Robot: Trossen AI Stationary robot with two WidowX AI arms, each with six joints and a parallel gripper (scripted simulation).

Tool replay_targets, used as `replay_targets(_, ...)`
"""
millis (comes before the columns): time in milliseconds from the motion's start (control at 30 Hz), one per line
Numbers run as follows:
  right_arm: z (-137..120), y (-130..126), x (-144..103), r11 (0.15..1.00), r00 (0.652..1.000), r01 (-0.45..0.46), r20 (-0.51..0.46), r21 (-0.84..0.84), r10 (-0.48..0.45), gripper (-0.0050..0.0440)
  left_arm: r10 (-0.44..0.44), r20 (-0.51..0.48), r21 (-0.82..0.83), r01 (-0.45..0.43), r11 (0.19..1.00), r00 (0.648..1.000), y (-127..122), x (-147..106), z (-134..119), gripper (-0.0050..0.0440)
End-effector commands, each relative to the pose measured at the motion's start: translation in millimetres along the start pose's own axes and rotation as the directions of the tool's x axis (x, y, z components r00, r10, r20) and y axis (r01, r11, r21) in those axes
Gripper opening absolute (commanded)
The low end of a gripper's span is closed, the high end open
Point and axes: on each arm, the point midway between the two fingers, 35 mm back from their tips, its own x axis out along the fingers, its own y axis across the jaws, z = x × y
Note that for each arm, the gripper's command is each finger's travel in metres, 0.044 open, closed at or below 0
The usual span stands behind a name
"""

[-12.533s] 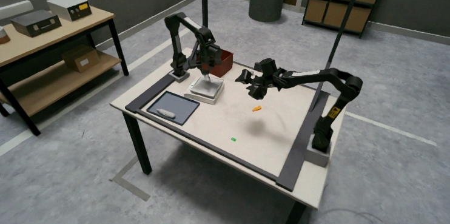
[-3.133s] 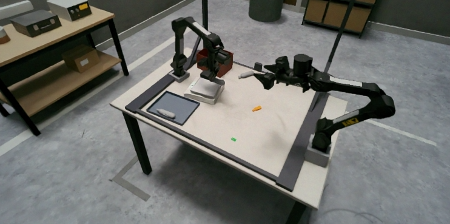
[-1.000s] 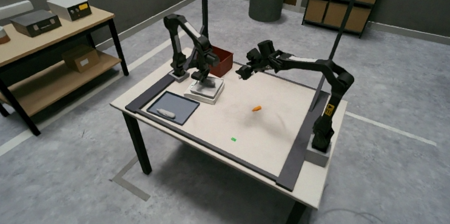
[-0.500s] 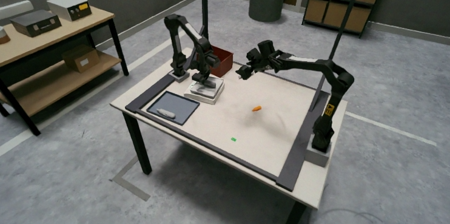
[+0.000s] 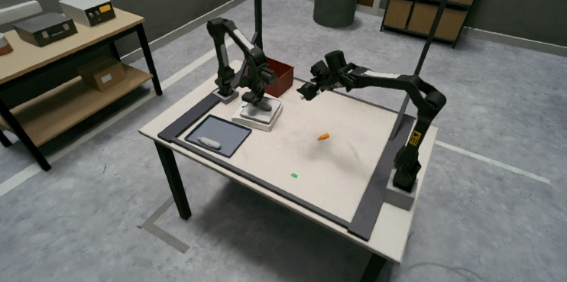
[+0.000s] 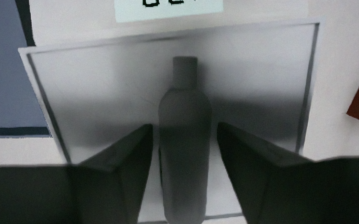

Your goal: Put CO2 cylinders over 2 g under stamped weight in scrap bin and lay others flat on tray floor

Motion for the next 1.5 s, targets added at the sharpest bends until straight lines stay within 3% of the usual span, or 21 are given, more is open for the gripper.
replay_targets(0,-5.7,1.8,-14.0,1.0,0.999,-0.011,-0.041,-0.002,0.011,0.024,0.002,0.03,-0.002,-0.002,1.0,1.0,0.4,-6.6,11.0,0.044)
replay_targets(267,-3.6,1.0,-63.9,1.0,0.999,-0.011,-0.042,0.0,0.011,0.0432,0.002,0.03,-0.002,-0.002,1.0,1.0,0.4,-6.6,11.0,0.044)
replay_targets(433,-0.2,0.8,-58.8,1.0,1.0,-0.014,-0.02,-0.028,0.013,0.044,0.002,0.03,-0.002,-0.002,1.0,1.0,0.4,-6.6,11.0,0.044)
replay_targets(567,6.9,-0.6,-57.2,0.986,0.999,-0.039,-0.017,-0.162,0.037,0.044,0.002,0.03,-0.002,-0.002,1.0,1.0,0.4,-6.6,11.0,0.044)
replay_targets(833,24.0,-1.4,-54.5,0.809,0.993,-0.114,-0.033,-0.576,0.116,0.044,0.002,0.03,-0.002,-0.002,1.0,1.0,0.4,-6.6,11.0,0.044)
replay_targets(900,24.0,-1.4,-54.5,0.809,0.993,-0.114,-0.033,-0.576,0.116,0.044,0.002,0.03,-0.002,-0.002,1.0,1.0,0.4,-6.6,11.0,0.044)
replay_targets(1133,40.2,-1.9,-52.0,0.505,0.982,-0.154,-0.074,-0.849,0.175,0.044,0.002,0.03,-0.002,-0.002,1.0,1.0,0.4,-6.6,11.0,0.044)
replay_targets(1400,58.0,-0.9,-49.1,0.111,0.969,-0.161,-0.135,-0.981,0.209,0.044,0.002,0.03,-0.002,-0.002,1.0,1.0,0.4,-6.6,11.0,0.044)
replay_targets(1467,58.0,-0.9,-49.1,0.111,0.969,-0.161,-0.135,-0.981,0.209,0.044,0.002,0.03,-0.002,-0.002,1.0,1.0,0.4,-6.6,11.0,0.044)
